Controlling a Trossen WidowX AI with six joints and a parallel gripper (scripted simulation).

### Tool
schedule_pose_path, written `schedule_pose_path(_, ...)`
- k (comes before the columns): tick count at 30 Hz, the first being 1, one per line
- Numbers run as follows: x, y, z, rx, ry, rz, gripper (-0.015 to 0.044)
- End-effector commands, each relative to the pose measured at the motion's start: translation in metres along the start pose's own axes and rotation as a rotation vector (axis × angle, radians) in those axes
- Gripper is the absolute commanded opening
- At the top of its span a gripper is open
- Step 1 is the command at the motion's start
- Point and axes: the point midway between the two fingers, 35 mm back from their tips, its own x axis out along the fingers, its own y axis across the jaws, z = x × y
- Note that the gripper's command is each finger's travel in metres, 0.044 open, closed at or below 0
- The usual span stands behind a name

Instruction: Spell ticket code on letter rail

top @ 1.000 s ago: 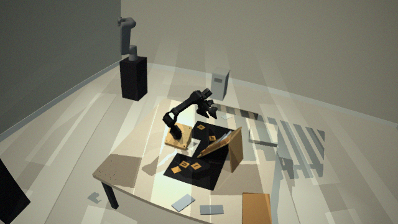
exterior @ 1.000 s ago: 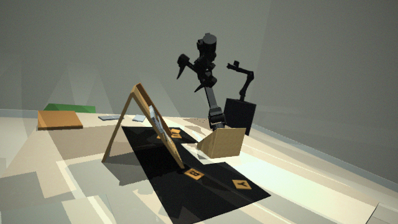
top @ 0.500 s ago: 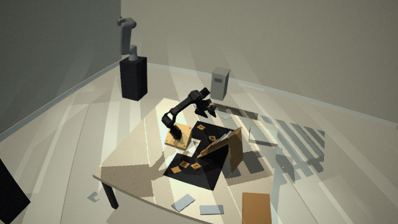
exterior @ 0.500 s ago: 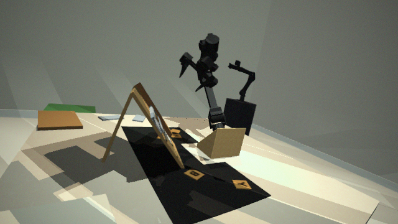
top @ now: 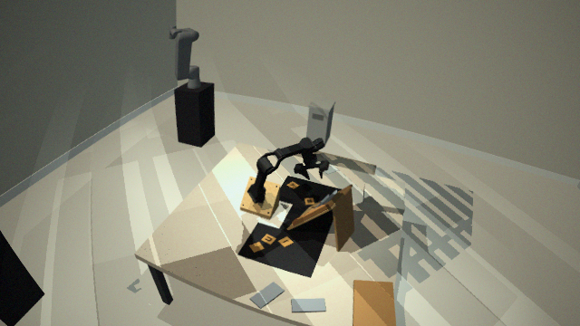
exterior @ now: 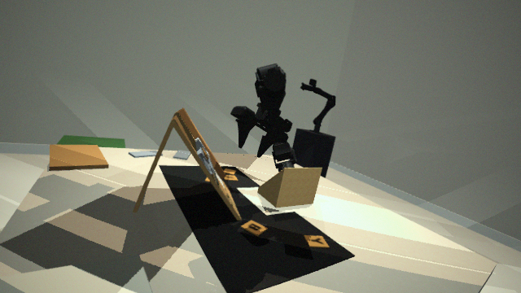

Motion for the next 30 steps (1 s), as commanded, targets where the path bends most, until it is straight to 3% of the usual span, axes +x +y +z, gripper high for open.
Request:
schedule_pose_path(1, 0.051, 0.015, 0.022, -0.126, 0.029, 0.125, 0.034)
schedule_pose_path(8, 0.144, 0.066, 0.037, -0.359, 0.041, 0.368, 0.034)
schedule_pose_path(30, 0.179, 0.078, 0.04, -0.364, 0.041, 0.374, 0.034)
